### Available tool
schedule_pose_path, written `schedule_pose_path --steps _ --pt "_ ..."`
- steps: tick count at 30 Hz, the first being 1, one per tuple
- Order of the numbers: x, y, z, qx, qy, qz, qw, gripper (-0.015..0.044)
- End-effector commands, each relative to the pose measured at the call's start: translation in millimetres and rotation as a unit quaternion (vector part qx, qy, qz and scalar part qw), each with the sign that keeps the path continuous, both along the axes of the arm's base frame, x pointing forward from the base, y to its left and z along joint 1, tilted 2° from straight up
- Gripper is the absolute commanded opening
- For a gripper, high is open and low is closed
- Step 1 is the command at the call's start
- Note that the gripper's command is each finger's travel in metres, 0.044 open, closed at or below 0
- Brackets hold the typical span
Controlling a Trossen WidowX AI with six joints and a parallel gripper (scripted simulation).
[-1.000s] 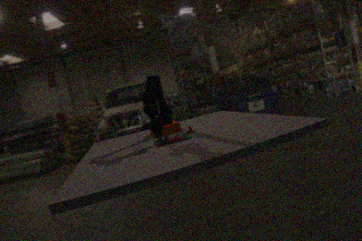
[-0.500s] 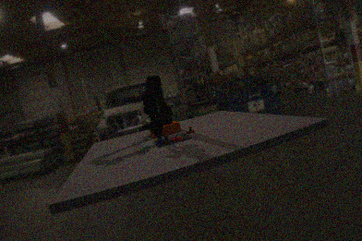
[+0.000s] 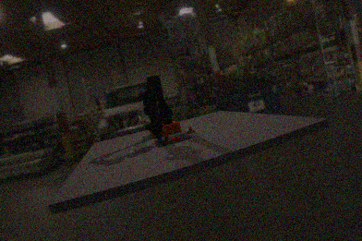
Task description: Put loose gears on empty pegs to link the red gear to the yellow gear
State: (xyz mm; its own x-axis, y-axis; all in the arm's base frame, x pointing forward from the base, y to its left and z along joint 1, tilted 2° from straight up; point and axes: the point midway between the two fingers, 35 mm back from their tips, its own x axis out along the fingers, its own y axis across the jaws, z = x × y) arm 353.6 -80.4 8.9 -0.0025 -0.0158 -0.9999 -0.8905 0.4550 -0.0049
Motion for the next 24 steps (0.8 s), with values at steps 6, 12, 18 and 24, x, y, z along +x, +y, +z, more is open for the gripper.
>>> schedule_pose_path --steps 6,12,18,24 --pt "-0.1 0.5 -2.3 -0.001 -0.001 -0.068 0.998 0.0" --pt "-0.9 0.3 -3.3 -0.001 -0.003 -0.15 0.989 0.0" --pt "-0.5 -0.5 -4.4 -0.002 -0.004 -0.228 0.974 0.0" --pt "-0.3 -0.1 -2.7 -0.002 -0.003 -0.189 0.982 0.014"
